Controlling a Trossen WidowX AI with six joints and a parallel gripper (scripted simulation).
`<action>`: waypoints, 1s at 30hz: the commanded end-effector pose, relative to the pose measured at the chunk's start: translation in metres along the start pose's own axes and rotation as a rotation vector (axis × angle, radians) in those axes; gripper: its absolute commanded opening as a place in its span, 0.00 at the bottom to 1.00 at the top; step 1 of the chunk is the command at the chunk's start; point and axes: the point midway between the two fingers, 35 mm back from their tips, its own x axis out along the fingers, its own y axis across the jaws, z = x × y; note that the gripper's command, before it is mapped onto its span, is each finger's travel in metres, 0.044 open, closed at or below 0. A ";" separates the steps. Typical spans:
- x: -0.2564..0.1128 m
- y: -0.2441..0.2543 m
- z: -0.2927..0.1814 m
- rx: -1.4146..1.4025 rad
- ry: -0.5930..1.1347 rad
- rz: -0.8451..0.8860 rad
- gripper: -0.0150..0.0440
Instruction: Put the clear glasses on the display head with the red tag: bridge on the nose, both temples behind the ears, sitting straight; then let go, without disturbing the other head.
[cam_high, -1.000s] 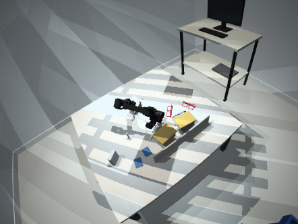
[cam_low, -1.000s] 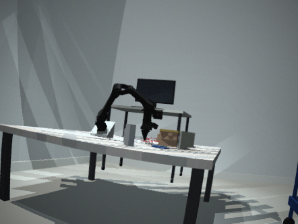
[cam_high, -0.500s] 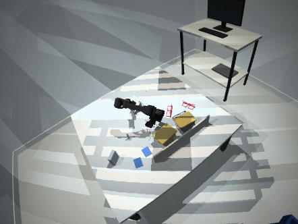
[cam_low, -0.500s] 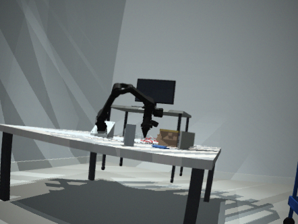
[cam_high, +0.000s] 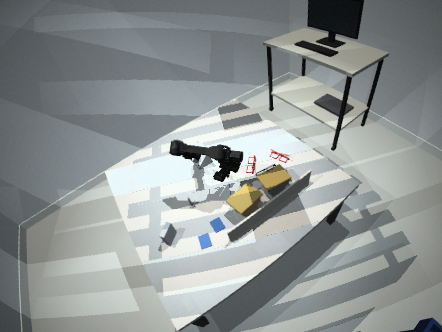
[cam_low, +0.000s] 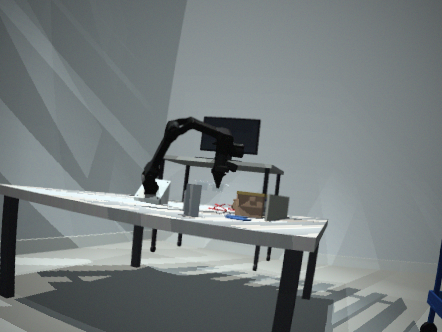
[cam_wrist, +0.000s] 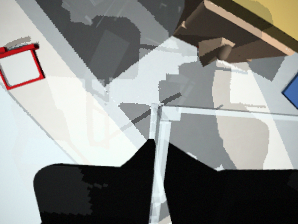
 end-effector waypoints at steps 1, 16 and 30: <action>-0.009 -0.002 0.000 0.008 0.001 0.005 0.25; -0.011 -0.083 -0.033 0.004 -0.005 0.013 0.25; -0.009 -0.164 -0.096 0.006 0.006 -0.002 0.25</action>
